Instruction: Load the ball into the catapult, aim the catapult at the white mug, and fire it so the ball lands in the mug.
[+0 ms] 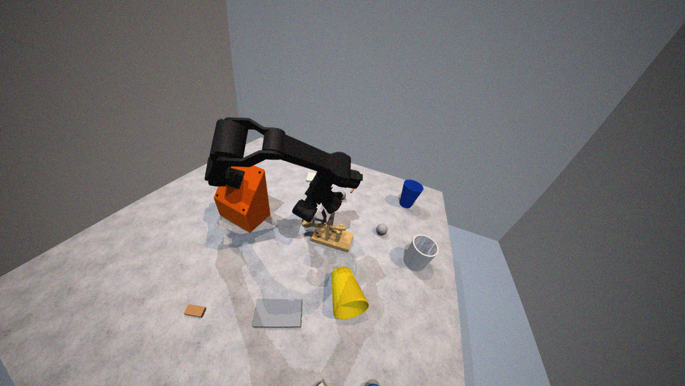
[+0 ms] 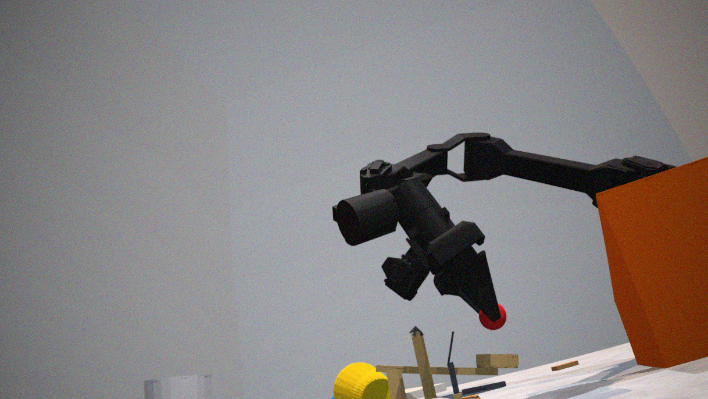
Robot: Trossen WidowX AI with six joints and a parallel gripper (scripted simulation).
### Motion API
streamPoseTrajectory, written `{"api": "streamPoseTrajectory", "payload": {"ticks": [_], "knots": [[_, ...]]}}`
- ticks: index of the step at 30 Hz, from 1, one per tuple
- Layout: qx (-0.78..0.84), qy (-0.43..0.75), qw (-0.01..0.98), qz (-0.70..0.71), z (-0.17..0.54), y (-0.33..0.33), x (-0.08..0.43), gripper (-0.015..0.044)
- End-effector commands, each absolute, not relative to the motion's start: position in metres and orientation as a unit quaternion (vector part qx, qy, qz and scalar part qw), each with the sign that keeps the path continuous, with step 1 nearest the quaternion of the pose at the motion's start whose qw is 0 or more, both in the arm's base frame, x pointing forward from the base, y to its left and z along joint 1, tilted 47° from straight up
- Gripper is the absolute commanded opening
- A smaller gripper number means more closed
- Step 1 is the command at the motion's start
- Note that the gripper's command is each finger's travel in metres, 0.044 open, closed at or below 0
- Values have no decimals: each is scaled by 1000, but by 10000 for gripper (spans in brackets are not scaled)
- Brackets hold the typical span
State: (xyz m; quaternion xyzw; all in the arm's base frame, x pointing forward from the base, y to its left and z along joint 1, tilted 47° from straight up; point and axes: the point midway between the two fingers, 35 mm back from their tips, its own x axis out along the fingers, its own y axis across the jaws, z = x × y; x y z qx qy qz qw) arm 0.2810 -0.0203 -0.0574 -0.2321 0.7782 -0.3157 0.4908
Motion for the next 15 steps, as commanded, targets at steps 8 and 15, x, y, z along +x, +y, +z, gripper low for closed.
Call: {"api": "streamPoseTrajectory", "payload": {"ticks": [8, 15], "knots": [[-238, 780, 489, -311, -68, -32, 285, 0], [-238, 780, 489, -311, -74, -39, 284, 0]]}}
